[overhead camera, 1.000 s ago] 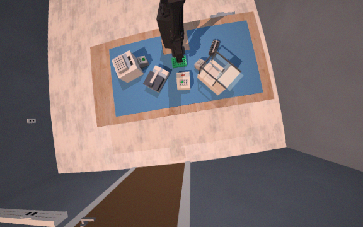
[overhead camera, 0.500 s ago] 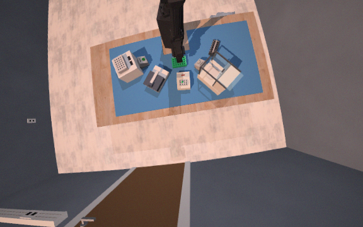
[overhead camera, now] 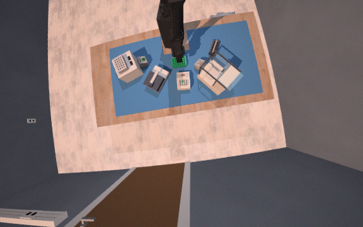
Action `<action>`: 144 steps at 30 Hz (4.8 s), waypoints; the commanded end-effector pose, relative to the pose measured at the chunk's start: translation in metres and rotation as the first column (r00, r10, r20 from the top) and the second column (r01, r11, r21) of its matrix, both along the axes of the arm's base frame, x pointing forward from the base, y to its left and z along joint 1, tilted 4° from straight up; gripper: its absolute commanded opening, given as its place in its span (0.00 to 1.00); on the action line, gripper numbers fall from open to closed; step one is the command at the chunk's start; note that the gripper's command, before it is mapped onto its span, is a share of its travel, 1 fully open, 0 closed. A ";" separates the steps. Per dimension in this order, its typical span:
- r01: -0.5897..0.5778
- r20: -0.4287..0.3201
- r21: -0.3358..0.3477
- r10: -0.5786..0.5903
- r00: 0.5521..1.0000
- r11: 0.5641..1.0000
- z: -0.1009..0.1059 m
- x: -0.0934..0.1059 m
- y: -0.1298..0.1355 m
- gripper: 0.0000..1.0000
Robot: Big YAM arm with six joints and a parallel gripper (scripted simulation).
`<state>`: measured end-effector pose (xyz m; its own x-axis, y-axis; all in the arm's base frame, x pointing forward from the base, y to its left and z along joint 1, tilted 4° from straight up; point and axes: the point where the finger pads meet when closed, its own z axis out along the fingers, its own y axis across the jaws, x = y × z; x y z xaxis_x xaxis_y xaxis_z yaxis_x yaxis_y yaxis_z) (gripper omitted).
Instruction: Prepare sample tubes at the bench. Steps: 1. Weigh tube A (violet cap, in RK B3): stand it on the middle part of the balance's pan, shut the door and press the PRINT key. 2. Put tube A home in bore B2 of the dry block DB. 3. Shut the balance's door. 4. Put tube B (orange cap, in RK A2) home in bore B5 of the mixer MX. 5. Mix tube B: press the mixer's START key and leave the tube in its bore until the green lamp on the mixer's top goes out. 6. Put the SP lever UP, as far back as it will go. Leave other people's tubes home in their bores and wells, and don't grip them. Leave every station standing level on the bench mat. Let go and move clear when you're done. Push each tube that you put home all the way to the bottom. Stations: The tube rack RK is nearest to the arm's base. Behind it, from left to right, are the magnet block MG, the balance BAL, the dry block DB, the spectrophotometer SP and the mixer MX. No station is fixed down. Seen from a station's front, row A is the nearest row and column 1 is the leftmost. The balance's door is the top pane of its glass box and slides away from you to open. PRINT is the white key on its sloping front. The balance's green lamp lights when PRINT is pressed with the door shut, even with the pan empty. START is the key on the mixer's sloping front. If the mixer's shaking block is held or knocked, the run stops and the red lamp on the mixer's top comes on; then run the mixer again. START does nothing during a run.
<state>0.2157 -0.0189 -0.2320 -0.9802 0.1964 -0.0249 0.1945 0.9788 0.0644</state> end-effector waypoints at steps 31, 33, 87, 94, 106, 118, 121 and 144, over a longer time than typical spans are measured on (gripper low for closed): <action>0.001 -0.011 0.002 -0.001 1.000 1.000 0.031 -0.008 -0.006 0.09; 0.001 -0.011 0.002 -0.001 1.000 1.000 0.034 -0.008 -0.006 0.09; -0.001 -0.031 0.006 0.001 1.000 1.000 0.032 -0.014 -0.005 0.09; 0.002 -0.002 0.000 -0.002 1.000 1.000 0.048 -0.007 -0.007 0.09; 0.002 0.002 -0.001 -0.002 1.000 1.000 0.064 -0.006 -0.008 0.09; 0.002 0.004 -0.001 -0.002 1.000 1.000 0.081 -0.005 -0.010 0.09; 0.002 0.004 -0.001 -0.002 1.000 1.000 0.086 -0.005 -0.010 0.09; 0.001 0.004 -0.001 -0.001 1.000 1.000 0.120 -0.006 -0.012 0.09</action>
<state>0.2168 -0.0290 -0.1178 -0.9792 0.1985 -0.0412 0.1957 0.9786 0.0635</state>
